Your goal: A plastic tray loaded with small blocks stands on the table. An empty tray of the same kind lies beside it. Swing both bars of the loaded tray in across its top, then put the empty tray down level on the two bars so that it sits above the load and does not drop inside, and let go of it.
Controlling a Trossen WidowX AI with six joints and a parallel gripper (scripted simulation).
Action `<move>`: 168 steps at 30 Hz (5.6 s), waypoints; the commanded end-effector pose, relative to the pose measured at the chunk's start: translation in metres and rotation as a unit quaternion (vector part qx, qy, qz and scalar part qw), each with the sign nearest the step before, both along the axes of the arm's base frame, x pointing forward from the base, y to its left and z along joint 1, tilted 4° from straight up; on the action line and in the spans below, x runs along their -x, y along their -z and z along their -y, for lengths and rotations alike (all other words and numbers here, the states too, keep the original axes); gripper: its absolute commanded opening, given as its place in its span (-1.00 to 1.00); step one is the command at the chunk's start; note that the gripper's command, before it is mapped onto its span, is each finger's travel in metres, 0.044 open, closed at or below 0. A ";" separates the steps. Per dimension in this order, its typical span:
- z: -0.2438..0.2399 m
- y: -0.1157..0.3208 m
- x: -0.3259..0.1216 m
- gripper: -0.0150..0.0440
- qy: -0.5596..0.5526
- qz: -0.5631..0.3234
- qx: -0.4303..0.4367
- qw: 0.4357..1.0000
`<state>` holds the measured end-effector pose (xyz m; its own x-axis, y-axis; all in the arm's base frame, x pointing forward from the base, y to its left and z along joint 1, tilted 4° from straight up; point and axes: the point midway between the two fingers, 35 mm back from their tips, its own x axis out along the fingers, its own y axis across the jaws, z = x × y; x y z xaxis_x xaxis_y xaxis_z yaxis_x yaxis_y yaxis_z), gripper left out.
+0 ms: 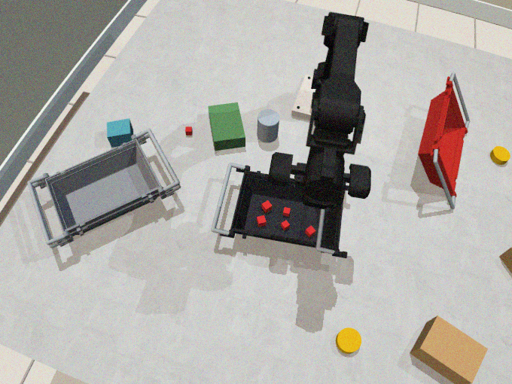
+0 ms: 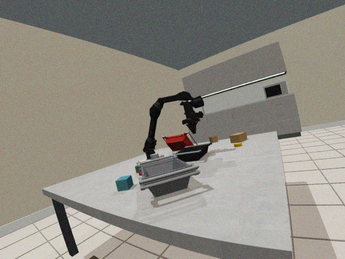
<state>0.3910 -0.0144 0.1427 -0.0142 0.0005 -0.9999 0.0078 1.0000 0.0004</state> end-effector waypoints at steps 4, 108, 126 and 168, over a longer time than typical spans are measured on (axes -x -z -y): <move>0.118 0.028 0.002 -0.19 0.013 -0.009 0.006 1.000; 0.126 0.054 0.019 -0.37 0.011 -0.011 0.003 1.000; 0.125 -0.016 0.017 -0.49 0.010 0.004 0.008 1.000; -0.325 -0.075 0.273 -0.49 -0.992 0.037 -0.030 0.118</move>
